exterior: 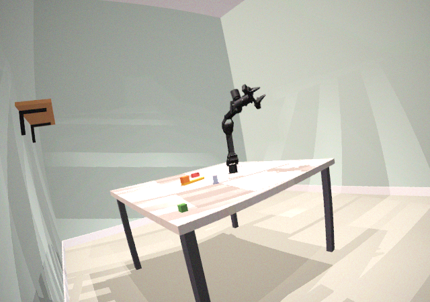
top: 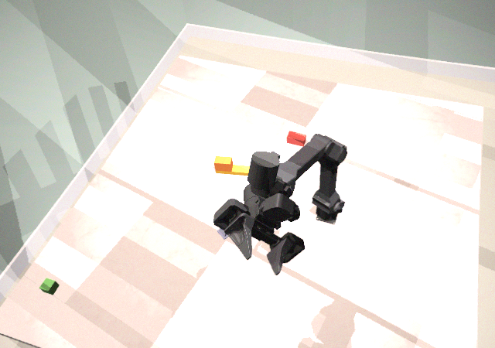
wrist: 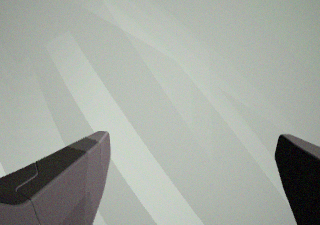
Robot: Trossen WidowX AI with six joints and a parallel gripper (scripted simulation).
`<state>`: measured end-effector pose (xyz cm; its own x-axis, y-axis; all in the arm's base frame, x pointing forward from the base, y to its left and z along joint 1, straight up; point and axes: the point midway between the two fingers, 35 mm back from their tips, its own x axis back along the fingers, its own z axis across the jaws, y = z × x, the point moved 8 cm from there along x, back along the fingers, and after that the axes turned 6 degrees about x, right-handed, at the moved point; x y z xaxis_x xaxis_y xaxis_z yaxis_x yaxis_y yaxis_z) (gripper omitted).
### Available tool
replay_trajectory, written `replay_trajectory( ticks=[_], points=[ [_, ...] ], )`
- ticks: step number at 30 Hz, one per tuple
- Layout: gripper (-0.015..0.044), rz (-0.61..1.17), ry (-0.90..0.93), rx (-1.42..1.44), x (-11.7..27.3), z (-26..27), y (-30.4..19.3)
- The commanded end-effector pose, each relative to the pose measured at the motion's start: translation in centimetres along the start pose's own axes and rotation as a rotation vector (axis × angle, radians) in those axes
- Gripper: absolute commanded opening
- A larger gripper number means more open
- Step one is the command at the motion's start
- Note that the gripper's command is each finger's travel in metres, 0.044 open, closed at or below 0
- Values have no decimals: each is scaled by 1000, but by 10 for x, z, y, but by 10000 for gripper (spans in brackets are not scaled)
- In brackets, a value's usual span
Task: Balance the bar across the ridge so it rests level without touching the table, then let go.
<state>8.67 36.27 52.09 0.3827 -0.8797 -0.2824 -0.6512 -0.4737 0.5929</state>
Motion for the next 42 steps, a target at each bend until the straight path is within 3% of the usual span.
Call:
replay_trajectory(
  ticks=[1, 21, 42],
  points=[
    [315, 90, -25, -133, 9, -6, -21],
    [315, 456, -296, -713, 92, -42, -110],
    [315, 715, -911, -1387, 222, -59, -176]
  ],
)
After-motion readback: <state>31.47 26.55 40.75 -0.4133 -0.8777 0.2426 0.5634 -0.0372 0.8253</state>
